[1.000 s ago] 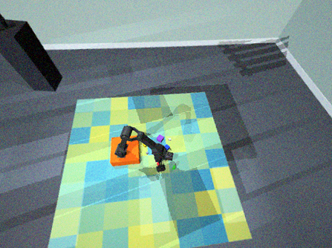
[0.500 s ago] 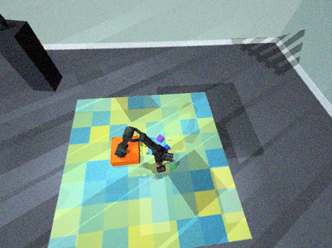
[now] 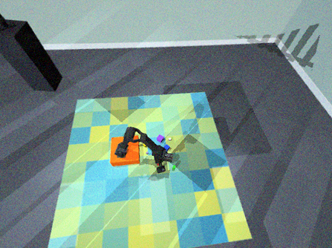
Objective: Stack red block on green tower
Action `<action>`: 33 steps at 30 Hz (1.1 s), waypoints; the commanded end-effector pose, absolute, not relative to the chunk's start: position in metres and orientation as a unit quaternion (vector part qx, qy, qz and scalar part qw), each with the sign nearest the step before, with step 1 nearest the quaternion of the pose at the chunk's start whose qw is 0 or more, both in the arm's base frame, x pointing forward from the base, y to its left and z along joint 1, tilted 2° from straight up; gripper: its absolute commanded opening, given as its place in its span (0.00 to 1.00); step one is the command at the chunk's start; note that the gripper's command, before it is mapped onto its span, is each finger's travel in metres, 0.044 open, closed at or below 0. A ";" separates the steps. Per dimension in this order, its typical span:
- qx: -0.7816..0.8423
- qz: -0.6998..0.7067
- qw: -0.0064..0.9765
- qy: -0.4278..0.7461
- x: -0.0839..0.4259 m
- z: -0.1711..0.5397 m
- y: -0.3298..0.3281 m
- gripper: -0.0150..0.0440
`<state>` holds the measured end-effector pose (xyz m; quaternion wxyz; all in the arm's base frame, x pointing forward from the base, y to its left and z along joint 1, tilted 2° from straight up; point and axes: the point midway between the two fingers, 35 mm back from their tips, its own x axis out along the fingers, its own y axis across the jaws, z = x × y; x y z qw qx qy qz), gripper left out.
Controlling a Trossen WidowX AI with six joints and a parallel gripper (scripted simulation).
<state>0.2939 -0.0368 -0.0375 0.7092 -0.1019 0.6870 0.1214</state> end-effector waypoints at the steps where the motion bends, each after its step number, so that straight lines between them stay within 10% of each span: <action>1: -0.102 0.118 0.709 0.688 0.294 -0.038 -0.038 1.00; 17: -0.102 0.118 0.709 0.688 0.294 -0.038 -0.038 0.38; 33: -0.102 0.118 0.709 0.688 0.294 -0.012 -0.038 0.25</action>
